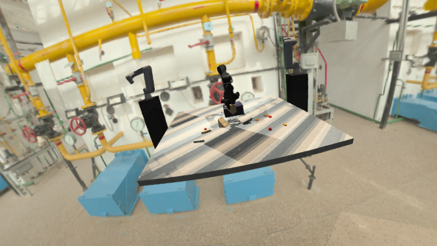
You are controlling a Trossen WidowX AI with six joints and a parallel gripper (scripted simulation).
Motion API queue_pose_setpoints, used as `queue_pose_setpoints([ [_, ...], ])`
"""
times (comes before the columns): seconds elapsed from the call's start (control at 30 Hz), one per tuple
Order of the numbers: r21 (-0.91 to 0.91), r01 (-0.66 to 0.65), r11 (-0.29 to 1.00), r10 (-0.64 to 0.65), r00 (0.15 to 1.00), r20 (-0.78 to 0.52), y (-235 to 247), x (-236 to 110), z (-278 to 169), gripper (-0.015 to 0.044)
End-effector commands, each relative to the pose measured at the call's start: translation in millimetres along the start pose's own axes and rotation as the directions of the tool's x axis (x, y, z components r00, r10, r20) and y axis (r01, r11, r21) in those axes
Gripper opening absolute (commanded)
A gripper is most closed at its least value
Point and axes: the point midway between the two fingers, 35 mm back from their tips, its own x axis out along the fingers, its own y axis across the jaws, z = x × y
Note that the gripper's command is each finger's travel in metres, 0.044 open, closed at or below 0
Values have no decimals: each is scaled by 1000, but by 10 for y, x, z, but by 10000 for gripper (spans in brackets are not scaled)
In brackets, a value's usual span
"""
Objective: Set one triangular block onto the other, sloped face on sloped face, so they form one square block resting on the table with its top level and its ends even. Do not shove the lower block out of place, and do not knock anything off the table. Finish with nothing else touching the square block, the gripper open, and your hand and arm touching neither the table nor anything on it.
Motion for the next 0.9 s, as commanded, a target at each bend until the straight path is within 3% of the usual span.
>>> queue_pose_setpoints([
  [0.0, -3, 8, 1000, -8, 1000, -2, -160, -88, 42, 0],
  [0.63, -14, 6, 1000, -6, 1000, -1, -714, -368, 167, 0],
  [0.87, -15, 6, 1000, -6, 1000, -2, -745, -266, 132, 0],
])
